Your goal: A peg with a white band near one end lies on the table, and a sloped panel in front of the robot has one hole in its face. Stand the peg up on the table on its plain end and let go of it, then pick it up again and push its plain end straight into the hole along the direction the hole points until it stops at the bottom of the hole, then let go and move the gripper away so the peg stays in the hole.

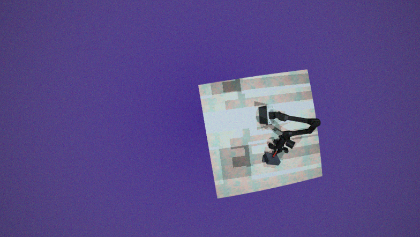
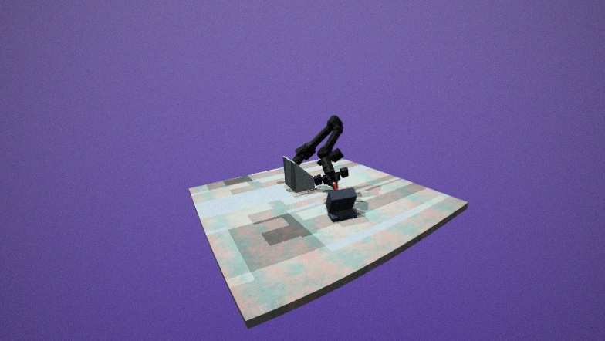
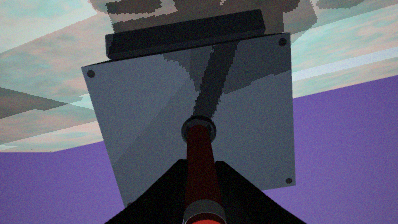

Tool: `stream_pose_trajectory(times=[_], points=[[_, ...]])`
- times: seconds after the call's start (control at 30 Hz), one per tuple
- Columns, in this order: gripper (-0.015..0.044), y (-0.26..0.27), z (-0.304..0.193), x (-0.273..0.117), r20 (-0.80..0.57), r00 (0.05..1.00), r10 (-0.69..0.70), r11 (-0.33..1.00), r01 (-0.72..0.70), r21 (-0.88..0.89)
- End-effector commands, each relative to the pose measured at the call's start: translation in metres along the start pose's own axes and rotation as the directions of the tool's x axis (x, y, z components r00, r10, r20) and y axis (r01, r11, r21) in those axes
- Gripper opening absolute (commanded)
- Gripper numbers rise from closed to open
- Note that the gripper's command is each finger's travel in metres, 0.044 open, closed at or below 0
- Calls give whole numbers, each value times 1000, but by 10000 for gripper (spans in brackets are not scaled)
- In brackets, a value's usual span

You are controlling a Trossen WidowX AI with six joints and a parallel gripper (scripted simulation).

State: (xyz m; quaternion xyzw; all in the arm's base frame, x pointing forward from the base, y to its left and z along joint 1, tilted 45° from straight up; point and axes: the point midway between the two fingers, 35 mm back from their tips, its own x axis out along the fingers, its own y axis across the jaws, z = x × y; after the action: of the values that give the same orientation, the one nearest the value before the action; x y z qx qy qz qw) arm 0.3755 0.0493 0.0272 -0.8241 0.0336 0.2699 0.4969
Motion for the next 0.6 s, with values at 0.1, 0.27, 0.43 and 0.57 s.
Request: stream_pose_trajectory(times=[0.1,0.27,0.43,0.57], points=[[0,1,1,-1,1,1000,2,1000,-2,0],[0,1,1,-1,1,1000,2,1000,-2,0],[0,0,0,-1,1,1000,2,1000,-2,0],[0,0,-1,-1,1,1000,2,1000,-2,0]])
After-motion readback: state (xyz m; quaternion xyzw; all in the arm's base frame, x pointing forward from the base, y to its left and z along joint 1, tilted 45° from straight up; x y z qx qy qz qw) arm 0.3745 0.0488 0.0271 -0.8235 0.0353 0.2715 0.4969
